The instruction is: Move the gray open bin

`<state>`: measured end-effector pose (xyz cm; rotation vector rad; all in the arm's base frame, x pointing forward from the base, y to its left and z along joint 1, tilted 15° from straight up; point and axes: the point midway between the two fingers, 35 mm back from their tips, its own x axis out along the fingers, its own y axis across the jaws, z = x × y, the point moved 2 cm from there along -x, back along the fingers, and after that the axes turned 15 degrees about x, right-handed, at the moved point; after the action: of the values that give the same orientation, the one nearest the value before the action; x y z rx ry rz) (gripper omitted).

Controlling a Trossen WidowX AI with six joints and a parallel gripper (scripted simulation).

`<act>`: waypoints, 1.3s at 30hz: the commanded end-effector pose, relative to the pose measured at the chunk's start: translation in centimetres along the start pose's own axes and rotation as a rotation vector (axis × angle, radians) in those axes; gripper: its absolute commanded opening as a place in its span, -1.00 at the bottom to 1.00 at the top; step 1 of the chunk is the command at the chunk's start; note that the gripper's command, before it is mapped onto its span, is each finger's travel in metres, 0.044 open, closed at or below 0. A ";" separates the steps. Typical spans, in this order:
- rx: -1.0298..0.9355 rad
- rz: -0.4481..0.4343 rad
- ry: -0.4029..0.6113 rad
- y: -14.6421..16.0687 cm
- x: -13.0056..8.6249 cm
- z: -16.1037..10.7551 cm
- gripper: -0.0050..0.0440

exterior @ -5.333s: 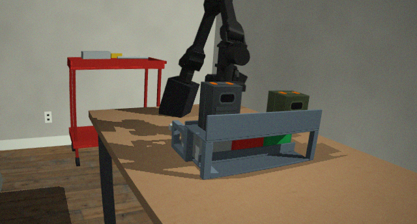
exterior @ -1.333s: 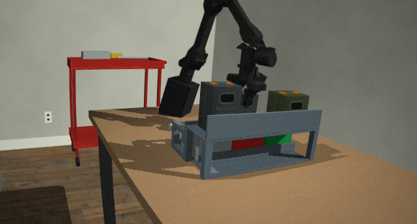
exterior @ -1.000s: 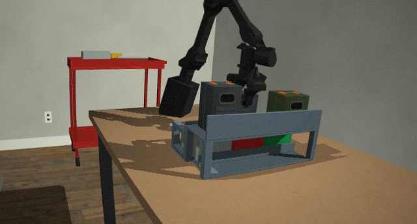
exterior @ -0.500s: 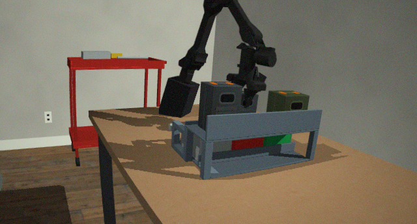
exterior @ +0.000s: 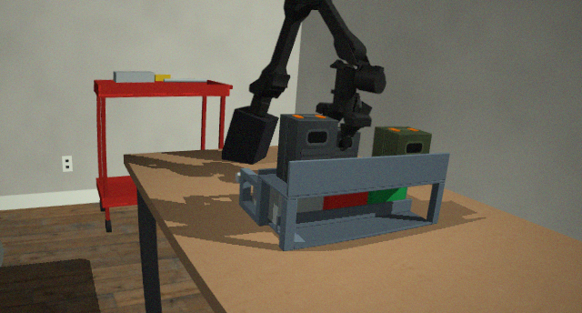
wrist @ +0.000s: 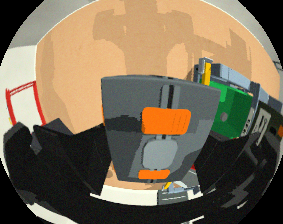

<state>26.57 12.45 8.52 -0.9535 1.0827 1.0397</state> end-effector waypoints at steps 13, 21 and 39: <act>-0.010 -0.057 -0.043 -0.9 -1.8 0.8 -0.80; -0.010 -0.057 -0.043 -0.9 -1.8 0.7 -0.80; -0.010 -0.057 -0.043 -0.8 -1.8 0.7 -0.80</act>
<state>26.60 12.42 8.52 -0.9535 1.0819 1.0393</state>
